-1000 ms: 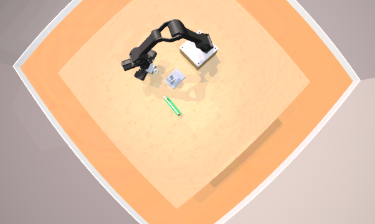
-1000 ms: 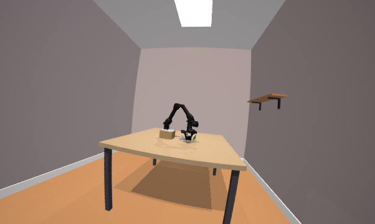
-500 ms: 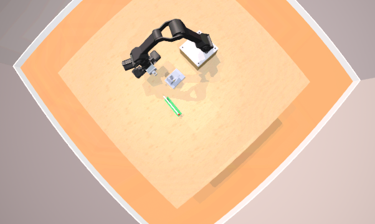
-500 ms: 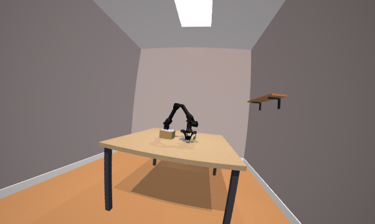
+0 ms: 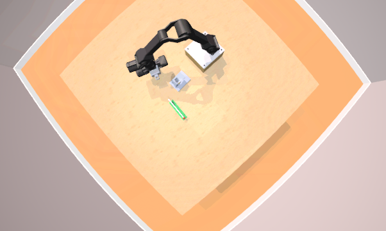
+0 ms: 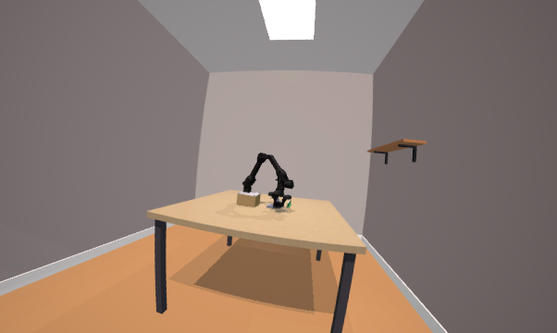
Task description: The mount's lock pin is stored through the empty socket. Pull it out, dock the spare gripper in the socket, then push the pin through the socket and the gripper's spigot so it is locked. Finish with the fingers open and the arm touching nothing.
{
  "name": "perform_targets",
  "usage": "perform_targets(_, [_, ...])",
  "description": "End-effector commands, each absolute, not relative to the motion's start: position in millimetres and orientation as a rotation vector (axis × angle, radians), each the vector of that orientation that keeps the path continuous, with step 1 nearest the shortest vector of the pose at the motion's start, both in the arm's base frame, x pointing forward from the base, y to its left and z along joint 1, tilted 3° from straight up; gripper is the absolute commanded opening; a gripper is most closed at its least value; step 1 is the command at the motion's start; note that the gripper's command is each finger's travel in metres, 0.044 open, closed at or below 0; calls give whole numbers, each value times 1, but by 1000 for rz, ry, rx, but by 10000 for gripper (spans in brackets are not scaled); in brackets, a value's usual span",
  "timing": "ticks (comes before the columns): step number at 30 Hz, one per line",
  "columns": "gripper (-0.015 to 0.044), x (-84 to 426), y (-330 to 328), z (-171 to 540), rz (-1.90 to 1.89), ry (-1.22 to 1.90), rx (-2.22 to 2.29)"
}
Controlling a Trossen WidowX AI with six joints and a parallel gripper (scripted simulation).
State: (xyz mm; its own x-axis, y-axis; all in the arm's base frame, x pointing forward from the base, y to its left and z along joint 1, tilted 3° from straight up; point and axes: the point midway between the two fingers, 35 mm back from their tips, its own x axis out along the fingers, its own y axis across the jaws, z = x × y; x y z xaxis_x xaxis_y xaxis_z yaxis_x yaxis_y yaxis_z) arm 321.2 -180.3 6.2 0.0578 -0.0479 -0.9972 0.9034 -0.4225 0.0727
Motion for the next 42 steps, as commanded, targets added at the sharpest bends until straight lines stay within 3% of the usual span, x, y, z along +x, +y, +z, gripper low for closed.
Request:
perform_targets(1, [0,322,-181,10,-1533,826,1592])
perform_targets(42, [0,311,-175,11,-2103,-30,2254])
